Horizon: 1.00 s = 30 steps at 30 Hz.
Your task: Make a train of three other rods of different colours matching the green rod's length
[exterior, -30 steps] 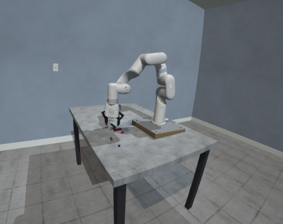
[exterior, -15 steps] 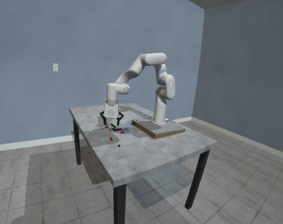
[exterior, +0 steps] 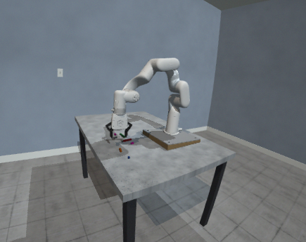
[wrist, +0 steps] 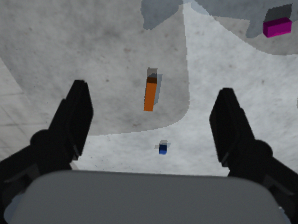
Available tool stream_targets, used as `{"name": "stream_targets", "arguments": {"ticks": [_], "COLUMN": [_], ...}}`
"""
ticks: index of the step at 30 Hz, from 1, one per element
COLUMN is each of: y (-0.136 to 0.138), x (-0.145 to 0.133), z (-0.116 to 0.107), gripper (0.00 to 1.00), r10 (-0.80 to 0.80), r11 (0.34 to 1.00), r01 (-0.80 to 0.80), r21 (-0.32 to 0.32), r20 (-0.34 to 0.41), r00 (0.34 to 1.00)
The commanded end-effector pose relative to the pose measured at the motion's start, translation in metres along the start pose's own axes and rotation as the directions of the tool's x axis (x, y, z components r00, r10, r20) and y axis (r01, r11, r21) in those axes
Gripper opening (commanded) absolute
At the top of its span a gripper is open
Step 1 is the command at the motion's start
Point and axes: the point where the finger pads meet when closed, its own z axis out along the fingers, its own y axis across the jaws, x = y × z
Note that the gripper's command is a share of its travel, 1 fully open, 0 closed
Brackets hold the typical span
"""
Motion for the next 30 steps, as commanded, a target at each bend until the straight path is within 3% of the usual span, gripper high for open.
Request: {"name": "stream_targets", "arguments": {"ticks": [1, 15, 16, 27, 30], "y": [-0.008, -0.020, -0.023, -0.031, -0.031], "x": [-0.014, -0.044, -0.051, -0.079, -0.082], "z": [-0.002, -0.002, -0.001, -0.001, -0.001], "gripper": [1.00, 1.00, 1.00, 1.00, 1.00], "r10": [-0.166, -0.497, -0.564, -0.791, -0.810], "r11": [0.986, 0.868, 0.826, 0.612, 0.587], "r01": [0.166, 0.497, 0.564, 0.791, 0.810], "r21": [-0.002, 0.002, 0.003, 0.007, 0.007], "r20": [0.012, 0.012, 0.012, 0.011, 0.010], "r00": [0.986, 0.868, 0.826, 0.612, 0.587]}}
